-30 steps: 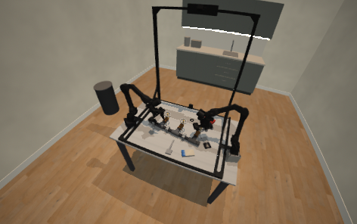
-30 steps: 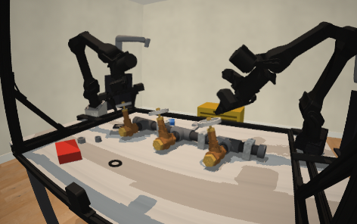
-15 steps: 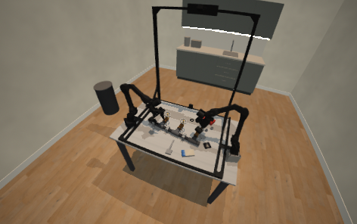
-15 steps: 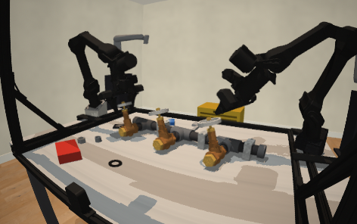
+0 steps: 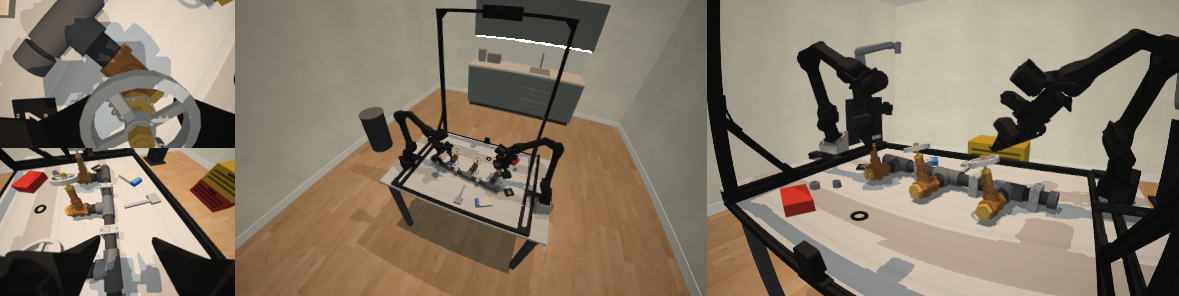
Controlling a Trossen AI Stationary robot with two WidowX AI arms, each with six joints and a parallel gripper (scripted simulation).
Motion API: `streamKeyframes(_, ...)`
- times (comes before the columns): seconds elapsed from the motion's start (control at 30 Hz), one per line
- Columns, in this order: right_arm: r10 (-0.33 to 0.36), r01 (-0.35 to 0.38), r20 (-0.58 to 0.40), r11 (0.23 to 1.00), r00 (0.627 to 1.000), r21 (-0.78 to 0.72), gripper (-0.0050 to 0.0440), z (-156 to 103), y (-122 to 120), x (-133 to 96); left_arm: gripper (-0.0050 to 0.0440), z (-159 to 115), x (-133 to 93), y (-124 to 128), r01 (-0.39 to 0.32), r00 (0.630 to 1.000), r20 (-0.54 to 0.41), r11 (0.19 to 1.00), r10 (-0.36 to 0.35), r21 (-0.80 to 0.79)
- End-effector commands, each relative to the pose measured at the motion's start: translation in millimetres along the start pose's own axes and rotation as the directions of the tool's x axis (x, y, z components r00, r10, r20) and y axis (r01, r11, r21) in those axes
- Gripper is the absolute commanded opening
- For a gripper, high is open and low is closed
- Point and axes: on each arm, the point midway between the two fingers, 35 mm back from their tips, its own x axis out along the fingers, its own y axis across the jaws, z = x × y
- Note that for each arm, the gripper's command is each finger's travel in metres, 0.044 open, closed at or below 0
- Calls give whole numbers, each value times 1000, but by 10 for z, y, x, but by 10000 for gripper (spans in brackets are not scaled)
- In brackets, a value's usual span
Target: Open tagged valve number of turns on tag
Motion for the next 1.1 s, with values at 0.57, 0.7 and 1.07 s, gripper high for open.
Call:
streamKeyframes(0.57,0,0,0,1000,1000,0,400,0,0,0,288,0,0,0,0,1000,0,991,0,-133)
streamKeyframes(0.7,0,0,0,1000,1000,0,400,0,0,0,384,0,0,0,0,1000,0,991,0,-133)
streamKeyframes(1.07,0,0,0,1000,1000,0,400,0,0,0,400,0,0,1,0,1000,0,981,0,193)
